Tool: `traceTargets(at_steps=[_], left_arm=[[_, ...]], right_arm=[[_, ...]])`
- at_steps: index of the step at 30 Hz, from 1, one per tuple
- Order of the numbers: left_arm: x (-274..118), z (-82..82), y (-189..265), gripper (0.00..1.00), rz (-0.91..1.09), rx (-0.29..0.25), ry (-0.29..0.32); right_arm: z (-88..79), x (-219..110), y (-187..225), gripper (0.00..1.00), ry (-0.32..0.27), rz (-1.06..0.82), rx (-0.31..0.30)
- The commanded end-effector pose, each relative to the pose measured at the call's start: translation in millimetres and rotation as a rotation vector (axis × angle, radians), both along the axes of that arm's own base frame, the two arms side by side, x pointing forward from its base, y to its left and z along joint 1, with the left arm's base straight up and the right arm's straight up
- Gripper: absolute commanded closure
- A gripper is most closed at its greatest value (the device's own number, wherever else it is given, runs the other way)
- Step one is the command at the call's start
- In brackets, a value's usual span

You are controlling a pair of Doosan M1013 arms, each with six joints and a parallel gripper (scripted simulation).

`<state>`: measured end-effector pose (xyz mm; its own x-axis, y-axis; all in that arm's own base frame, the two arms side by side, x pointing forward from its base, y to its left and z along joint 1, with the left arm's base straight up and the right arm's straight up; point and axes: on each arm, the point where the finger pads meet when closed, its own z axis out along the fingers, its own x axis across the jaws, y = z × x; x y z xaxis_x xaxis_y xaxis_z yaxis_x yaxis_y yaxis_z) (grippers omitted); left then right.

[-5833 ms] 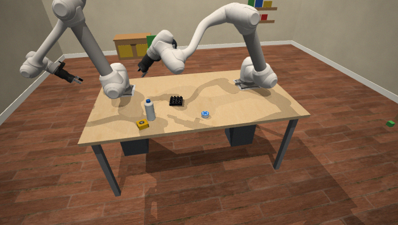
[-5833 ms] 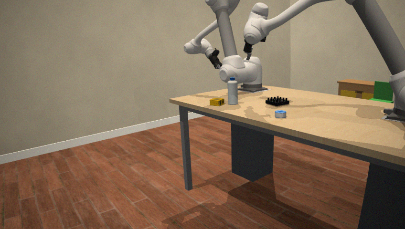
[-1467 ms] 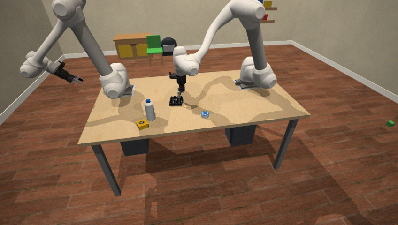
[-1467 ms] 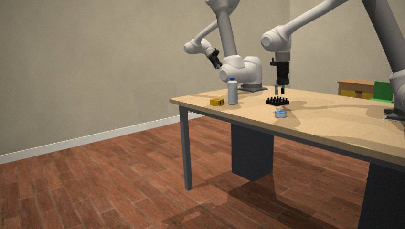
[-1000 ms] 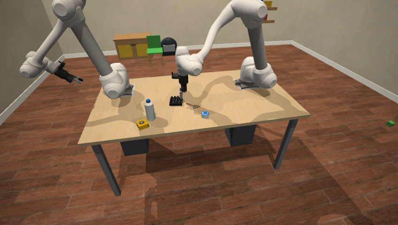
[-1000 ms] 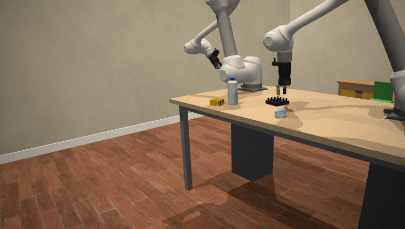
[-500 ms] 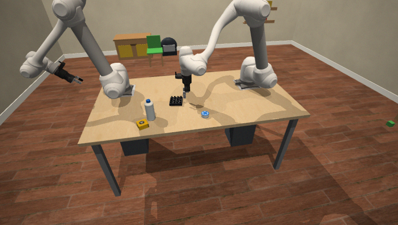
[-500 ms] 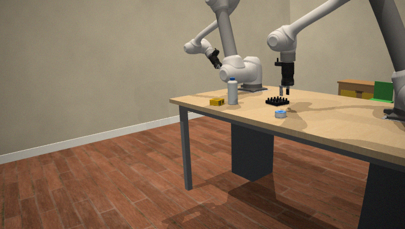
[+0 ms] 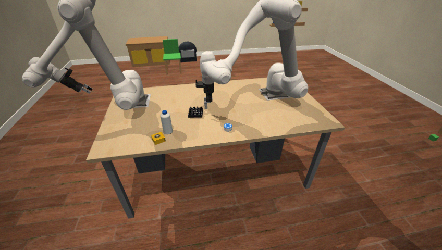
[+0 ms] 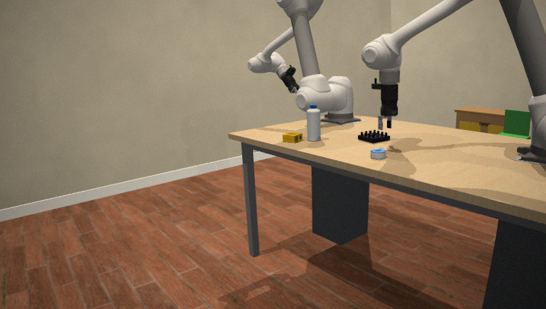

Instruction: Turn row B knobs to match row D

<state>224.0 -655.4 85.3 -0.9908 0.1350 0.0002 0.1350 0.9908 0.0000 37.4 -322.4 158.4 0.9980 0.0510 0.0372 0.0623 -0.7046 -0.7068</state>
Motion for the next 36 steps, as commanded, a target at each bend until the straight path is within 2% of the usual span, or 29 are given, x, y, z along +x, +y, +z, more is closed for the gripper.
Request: traceTargets(at_steps=[1,36], left_arm=[[0.2,1.0,-0.4,0.00,0.000,-0.001,-0.001],[-0.6,1.3,-1.9,0.00,-0.027,-0.001,-0.001]], right_arm=[[0.4,0.1,-0.3,0.00,0.000,0.000,-0.001],[0.4,0.1,-0.3,0.00,0.000,0.000,-0.001]])
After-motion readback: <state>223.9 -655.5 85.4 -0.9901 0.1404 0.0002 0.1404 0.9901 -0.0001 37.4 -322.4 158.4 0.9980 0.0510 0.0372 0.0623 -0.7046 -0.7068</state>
